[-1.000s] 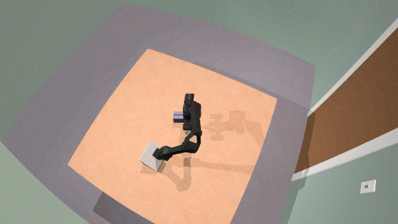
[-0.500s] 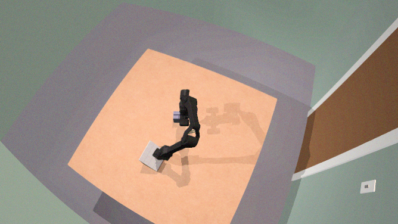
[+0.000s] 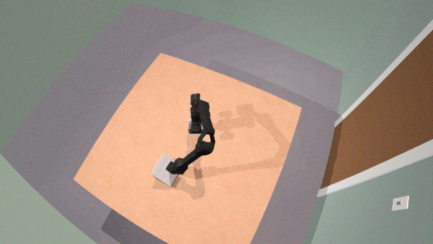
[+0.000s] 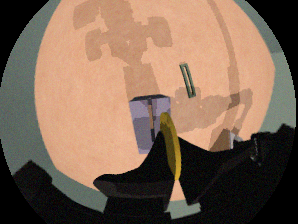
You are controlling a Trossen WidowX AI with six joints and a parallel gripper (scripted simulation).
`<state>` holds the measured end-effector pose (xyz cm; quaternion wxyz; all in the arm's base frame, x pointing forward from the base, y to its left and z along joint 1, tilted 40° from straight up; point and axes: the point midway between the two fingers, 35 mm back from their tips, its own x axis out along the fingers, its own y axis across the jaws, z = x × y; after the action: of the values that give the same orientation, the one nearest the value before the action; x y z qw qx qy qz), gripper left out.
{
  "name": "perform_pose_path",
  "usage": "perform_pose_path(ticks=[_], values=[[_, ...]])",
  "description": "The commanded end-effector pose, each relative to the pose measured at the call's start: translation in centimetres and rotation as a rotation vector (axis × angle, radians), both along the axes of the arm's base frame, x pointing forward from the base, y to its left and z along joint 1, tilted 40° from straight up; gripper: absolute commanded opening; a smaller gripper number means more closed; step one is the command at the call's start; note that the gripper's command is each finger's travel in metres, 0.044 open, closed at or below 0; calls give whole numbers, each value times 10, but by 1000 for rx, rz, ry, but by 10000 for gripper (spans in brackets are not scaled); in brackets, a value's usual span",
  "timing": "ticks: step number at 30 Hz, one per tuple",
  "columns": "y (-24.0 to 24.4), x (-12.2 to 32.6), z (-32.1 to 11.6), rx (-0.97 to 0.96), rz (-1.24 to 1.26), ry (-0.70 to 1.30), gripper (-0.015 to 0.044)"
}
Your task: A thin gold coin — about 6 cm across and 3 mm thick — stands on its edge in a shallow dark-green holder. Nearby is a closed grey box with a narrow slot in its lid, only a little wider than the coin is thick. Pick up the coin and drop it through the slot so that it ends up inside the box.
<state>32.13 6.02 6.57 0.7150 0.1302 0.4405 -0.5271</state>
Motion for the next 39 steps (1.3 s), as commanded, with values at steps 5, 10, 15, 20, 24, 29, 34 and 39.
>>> perform_pose_path(ticks=[5,10,15,20,24,29,34,39], values=[[11,3,-9,4,-2,-7,5],[7,2,-6,-1,1,0,0],[7,2,-6,-1,1,0,0],[9,2,-7,-1,-1,-1,0],[12,3,-8,0,-6,-5,0],[15,4,-9,1,-12,-11,0],[12,4,-9,-4,-7,-6,0],[12,4,-9,-4,-7,-6,0]])
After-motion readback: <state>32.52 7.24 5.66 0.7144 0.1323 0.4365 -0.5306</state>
